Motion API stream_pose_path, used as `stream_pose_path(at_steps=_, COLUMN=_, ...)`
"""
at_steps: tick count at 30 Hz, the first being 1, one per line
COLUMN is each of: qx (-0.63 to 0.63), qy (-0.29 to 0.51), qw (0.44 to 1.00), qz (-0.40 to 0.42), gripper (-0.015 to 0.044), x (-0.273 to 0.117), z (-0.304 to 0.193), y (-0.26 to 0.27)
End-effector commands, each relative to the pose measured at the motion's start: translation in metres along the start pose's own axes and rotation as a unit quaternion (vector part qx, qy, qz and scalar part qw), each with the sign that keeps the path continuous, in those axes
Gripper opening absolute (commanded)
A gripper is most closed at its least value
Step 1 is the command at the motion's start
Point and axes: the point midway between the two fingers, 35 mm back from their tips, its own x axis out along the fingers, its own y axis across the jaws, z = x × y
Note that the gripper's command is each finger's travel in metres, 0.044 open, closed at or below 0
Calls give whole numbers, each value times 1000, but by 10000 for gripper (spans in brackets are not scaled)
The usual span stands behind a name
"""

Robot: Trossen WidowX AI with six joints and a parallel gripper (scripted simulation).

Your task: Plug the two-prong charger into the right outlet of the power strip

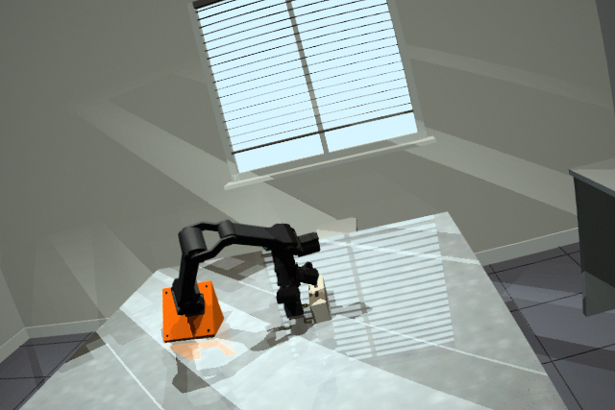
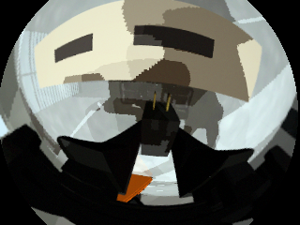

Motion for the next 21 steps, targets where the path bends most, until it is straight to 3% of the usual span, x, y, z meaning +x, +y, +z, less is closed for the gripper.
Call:
stream_pose_path(at_steps=1, qx=-1, qy=-2, qw=1000, qz=-1, gripper=0, x=-1, z=2, y=-1)
stream_pose_path(at_steps=21, qx=0, qy=-2, qw=1000, qz=-1, gripper=0, x=-1, z=4, y=-1)
